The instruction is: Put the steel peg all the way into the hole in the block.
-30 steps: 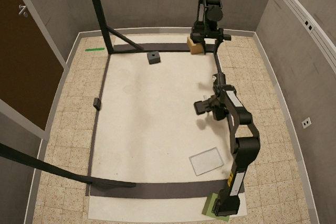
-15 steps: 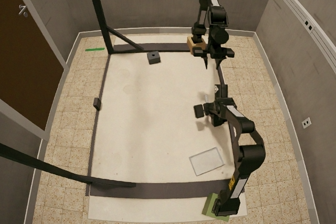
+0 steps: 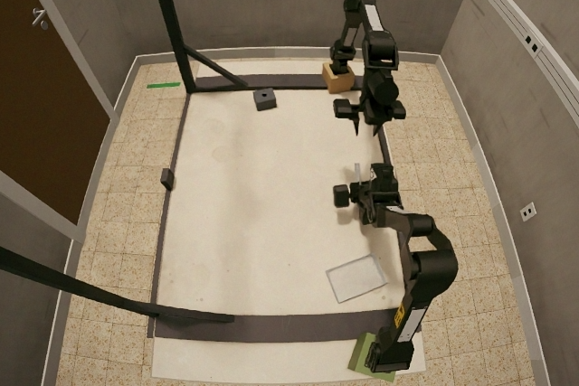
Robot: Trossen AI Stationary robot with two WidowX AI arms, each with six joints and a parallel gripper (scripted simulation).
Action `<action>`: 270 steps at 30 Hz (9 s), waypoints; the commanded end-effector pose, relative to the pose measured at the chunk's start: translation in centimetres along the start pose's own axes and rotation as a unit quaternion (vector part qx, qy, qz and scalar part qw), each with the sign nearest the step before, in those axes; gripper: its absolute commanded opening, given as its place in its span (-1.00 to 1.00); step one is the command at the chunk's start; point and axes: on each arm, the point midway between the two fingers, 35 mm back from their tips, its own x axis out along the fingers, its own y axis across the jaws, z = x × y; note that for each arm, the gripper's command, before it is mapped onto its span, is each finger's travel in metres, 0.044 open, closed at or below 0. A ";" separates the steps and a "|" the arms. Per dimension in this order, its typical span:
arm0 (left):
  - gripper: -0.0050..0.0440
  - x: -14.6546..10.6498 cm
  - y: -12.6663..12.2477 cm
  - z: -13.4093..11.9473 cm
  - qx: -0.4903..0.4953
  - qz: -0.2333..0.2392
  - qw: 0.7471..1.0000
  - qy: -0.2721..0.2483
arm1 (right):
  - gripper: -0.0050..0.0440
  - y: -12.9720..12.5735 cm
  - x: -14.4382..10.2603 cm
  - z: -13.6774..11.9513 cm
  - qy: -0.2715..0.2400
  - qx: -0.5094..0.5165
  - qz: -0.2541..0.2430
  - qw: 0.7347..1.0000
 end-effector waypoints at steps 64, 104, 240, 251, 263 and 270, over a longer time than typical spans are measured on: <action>0.10 6.5 0.3 0.5 0.001 -0.002 1.000 0.015 | -1.00 0.3 -0.5 -4.3 0.274 0.040 0.040 0.960; -0.80 6.5 0.2 1.0 0.000 -0.001 1.000 0.002 | -0.31 0.3 -0.5 -4.3 0.274 0.040 0.040 0.960; -1.00 -1.9 -29.5 -32.2 -0.001 -0.014 0.990 0.140 | 0.02 -6.2 -29.5 -22.9 0.039 -0.993 0.111 -0.010; -1.00 -2.7 -29.7 -31.9 -0.003 -0.024 0.990 0.138 | 0.02 -11.8 -23.5 -28.2 0.076 -0.991 0.103 -0.039; -1.00 -2.8 -29.7 -32.0 -0.003 -0.025 0.990 0.138 | 0.02 -14.4 -21.5 -30.2 0.091 -0.988 0.115 -0.050; -1.00 0.0 -29.4 -33.1 -0.001 -0.004 0.989 0.146 | 0.02 -14.2 -21.5 -30.2 0.090 -0.988 0.115 -0.049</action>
